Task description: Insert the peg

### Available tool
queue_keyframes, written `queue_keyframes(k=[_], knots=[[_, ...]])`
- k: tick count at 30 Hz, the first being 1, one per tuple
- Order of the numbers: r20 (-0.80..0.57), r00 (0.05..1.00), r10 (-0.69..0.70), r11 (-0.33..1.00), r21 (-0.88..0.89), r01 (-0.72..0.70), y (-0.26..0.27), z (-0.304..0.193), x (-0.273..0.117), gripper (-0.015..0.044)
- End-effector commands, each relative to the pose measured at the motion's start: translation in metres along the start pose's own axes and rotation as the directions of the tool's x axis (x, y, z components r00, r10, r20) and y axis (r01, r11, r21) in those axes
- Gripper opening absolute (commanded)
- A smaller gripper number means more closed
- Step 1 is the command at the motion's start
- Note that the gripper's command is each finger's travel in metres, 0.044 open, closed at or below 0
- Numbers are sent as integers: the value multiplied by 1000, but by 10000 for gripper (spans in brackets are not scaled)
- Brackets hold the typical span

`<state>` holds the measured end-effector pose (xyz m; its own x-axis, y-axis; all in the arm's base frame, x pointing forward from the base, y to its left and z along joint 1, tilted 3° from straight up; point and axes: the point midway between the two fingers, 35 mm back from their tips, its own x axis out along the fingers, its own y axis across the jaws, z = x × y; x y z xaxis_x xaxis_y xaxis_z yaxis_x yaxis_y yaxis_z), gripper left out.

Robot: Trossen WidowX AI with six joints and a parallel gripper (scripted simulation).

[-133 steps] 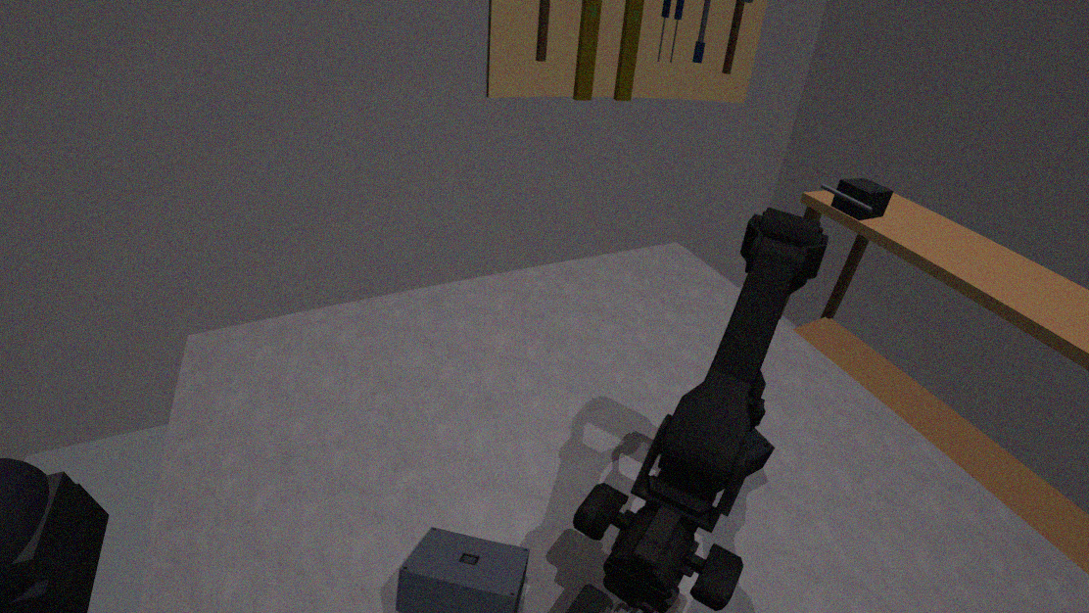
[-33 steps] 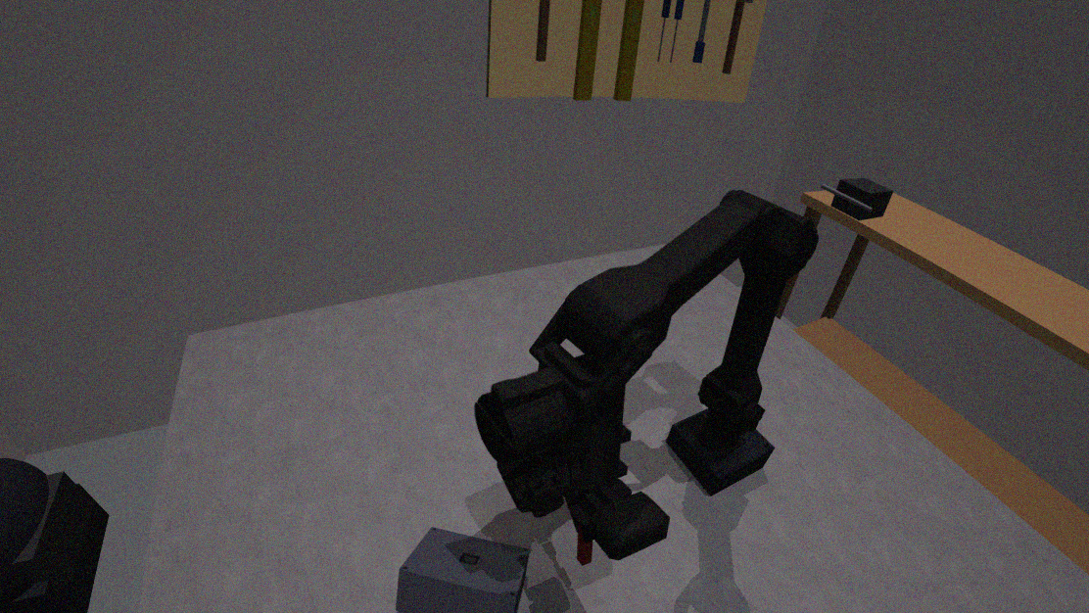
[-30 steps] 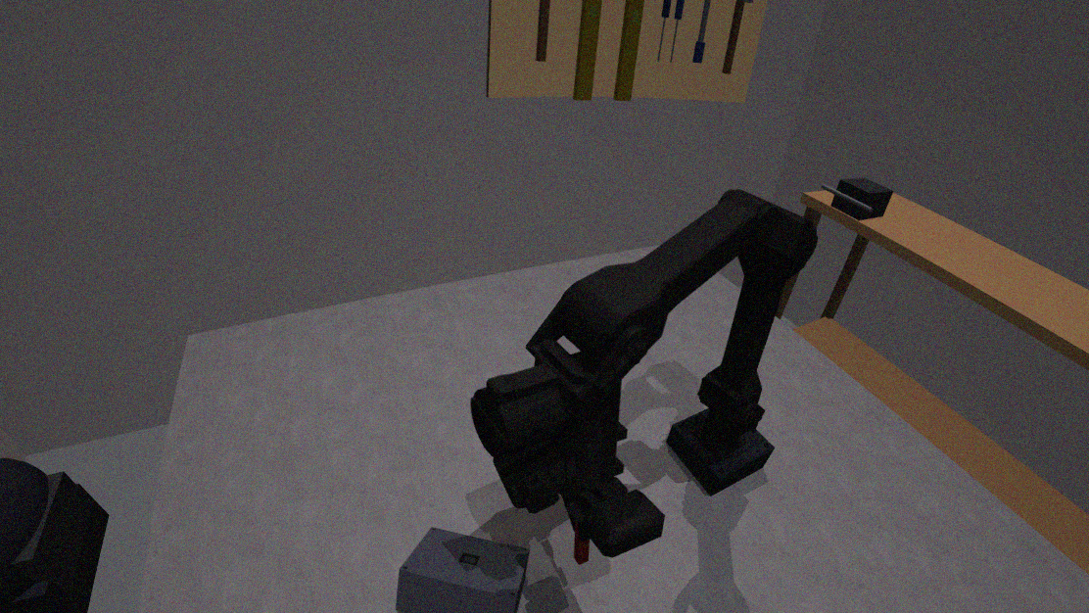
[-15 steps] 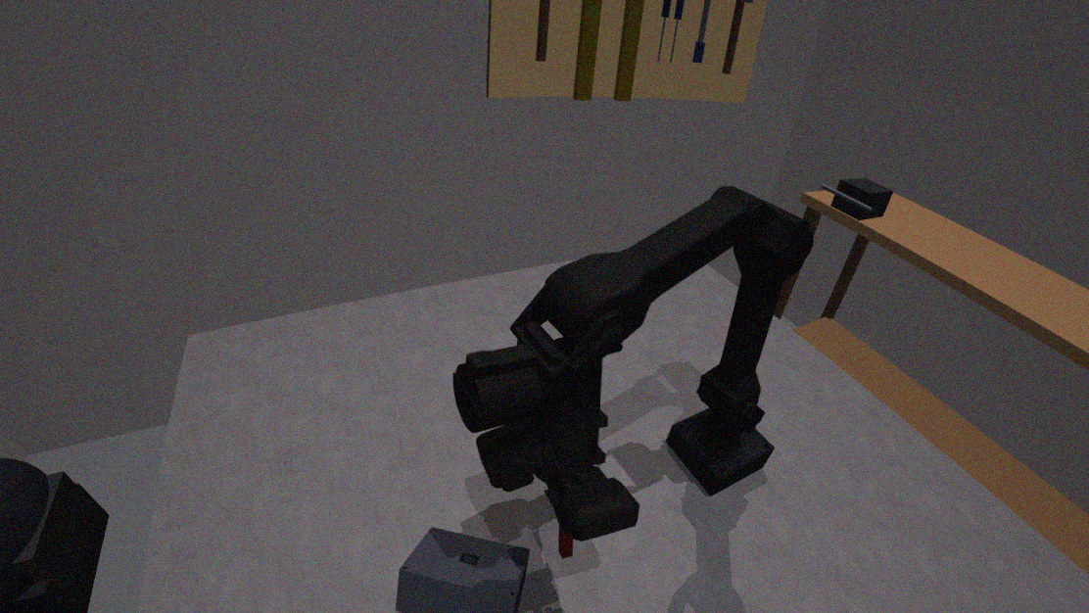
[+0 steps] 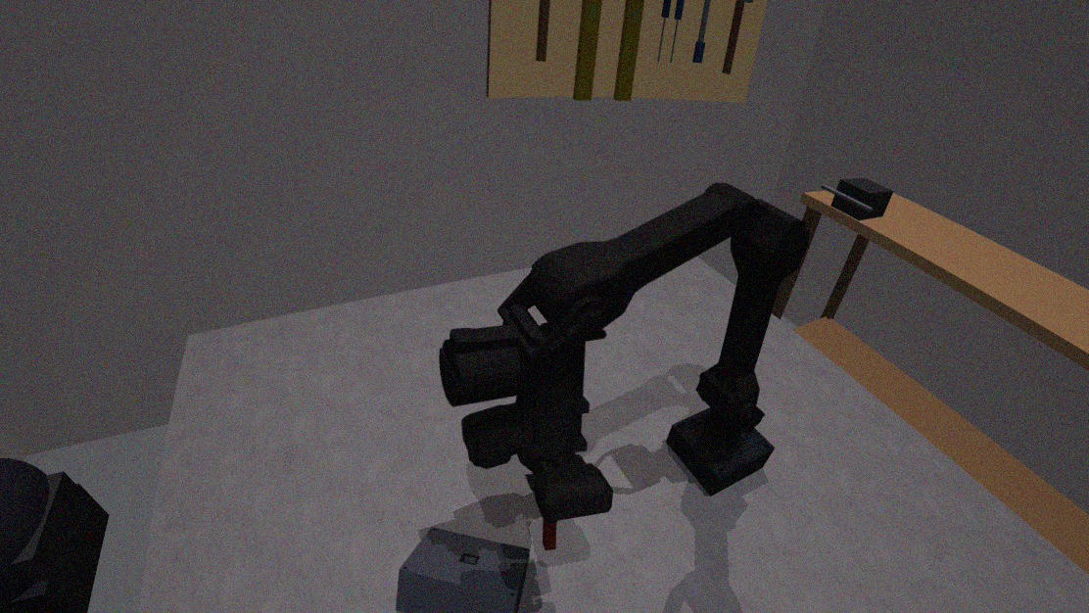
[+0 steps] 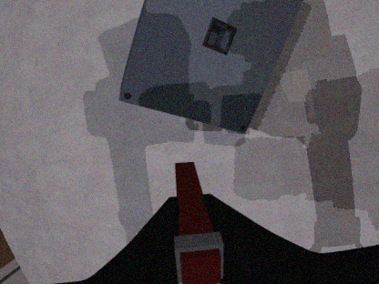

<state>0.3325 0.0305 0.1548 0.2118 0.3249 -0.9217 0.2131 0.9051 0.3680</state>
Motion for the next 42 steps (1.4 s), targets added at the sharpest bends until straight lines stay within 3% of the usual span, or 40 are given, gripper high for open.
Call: queue_keyframes(k=[1, 42], knots=[[13, 1000, 17, 999, 36, -18, -4, 6, -3, 0], [133, 982, 132, 952, 258, -163, -42, 43, -34, 0]])
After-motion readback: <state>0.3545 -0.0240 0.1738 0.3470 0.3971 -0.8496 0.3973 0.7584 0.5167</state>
